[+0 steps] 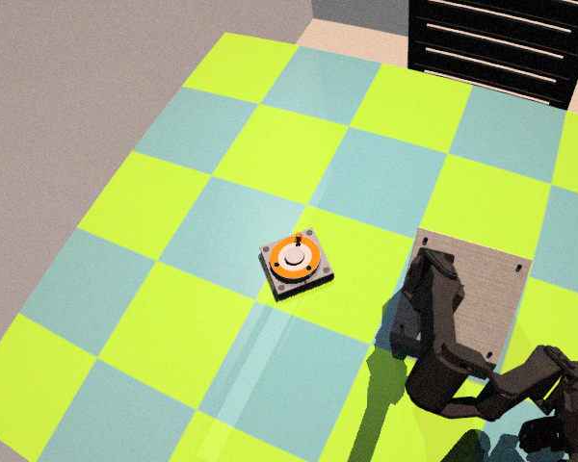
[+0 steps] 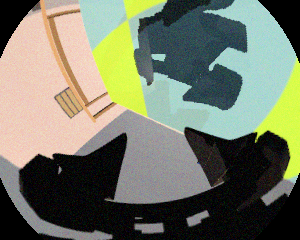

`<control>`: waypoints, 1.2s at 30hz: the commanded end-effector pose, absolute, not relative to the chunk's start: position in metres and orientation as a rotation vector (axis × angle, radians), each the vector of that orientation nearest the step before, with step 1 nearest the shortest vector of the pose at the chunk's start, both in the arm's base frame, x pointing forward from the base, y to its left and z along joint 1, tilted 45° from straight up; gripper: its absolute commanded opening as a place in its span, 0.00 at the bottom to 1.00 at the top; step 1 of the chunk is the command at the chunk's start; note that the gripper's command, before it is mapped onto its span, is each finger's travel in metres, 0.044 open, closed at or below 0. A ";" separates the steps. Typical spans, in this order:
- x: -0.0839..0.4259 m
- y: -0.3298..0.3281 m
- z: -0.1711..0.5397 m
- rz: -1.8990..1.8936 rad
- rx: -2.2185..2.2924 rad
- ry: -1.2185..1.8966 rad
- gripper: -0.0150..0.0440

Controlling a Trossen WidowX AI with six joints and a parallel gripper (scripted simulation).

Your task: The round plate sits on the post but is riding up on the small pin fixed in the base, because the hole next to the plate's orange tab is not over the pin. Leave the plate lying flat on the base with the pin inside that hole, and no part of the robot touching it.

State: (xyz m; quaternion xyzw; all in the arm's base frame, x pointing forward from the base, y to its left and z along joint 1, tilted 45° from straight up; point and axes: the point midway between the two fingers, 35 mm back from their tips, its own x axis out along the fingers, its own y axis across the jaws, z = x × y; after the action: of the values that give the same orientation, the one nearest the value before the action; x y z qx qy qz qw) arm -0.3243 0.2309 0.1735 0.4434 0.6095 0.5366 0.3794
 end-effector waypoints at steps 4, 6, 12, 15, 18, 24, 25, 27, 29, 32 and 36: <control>-0.296 0.268 0.197 1.317 1.231 1.468 0.75; -0.278 0.294 0.214 1.306 1.265 1.393 0.67; -0.216 0.343 0.255 1.227 1.365 1.217 0.40; -0.175 0.371 0.285 1.212 1.393 1.084 0.26; -0.149 0.384 0.301 1.204 1.399 1.007 0.25; -0.050 0.414 0.334 1.133 1.305 0.728 0.25; -0.048 0.414 0.334 1.127 1.299 0.718 0.25; -0.026 0.413 0.335 1.081 1.246 0.645 0.25; 0.008 0.418 0.340 1.041 1.183 0.568 0.25; 0.061 0.420 0.349 0.984 1.095 0.467 0.25; 0.101 0.416 0.348 0.938 1.082 0.442 0.25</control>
State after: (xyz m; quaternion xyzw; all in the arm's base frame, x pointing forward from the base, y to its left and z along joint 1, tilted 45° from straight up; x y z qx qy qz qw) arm 0.0695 0.4188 0.3454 0.5046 0.2154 0.4381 0.7121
